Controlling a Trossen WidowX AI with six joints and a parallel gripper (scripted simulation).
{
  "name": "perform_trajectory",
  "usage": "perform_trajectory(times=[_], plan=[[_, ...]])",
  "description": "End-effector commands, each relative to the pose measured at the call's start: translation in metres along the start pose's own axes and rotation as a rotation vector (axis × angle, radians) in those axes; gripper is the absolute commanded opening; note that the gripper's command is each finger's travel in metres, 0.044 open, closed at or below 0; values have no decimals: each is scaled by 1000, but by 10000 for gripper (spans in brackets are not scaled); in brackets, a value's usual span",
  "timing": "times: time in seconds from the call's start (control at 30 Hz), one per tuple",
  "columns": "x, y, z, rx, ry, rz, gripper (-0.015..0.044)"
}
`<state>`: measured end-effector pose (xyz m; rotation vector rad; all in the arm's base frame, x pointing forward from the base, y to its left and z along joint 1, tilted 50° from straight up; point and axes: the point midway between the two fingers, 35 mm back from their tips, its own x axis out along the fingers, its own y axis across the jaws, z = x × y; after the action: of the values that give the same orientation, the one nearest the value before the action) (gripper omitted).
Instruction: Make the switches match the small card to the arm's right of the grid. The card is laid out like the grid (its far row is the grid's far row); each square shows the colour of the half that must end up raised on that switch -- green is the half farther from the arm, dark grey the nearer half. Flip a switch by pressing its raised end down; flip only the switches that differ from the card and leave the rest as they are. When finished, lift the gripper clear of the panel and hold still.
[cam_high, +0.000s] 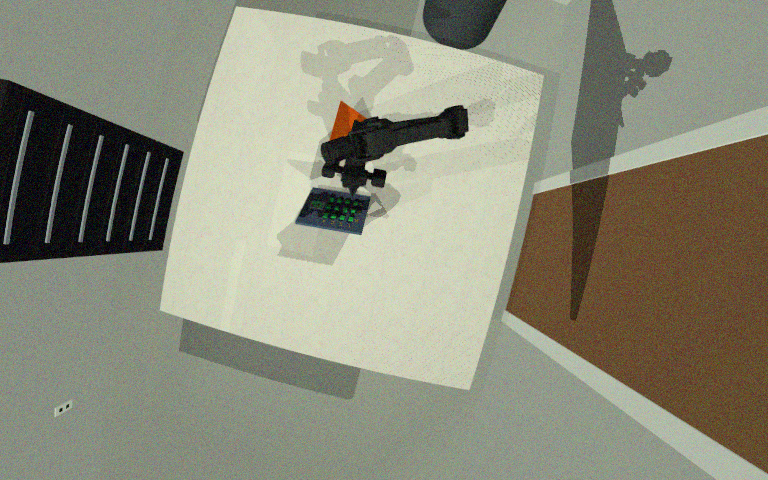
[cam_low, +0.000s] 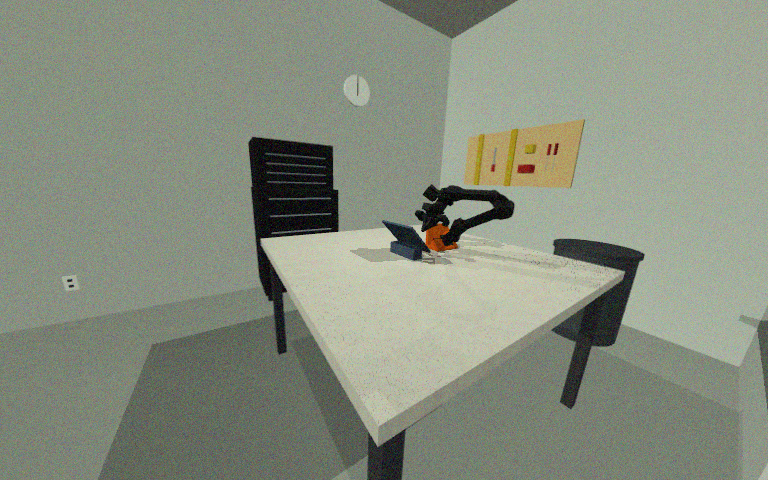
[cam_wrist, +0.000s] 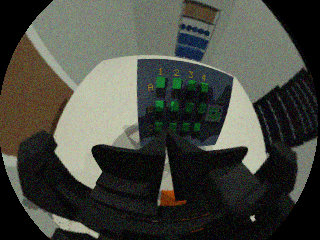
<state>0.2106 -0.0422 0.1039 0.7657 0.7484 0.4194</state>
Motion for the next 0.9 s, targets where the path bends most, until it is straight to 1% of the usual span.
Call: perform_trajectory(times=[0.0,0.2,0.47,0.53,0.77,0.87], plan=[[-22,7,7,-9,-19,26,0],[-22,6,7,-9,-19,25,0],[-21,-64,-23,-12,-17,18,0],[-20,-74,-31,-13,-18,22,0],[-18,-76,-32,-13,-19,21,0],[3,-77,-32,-12,-35,15,0]])
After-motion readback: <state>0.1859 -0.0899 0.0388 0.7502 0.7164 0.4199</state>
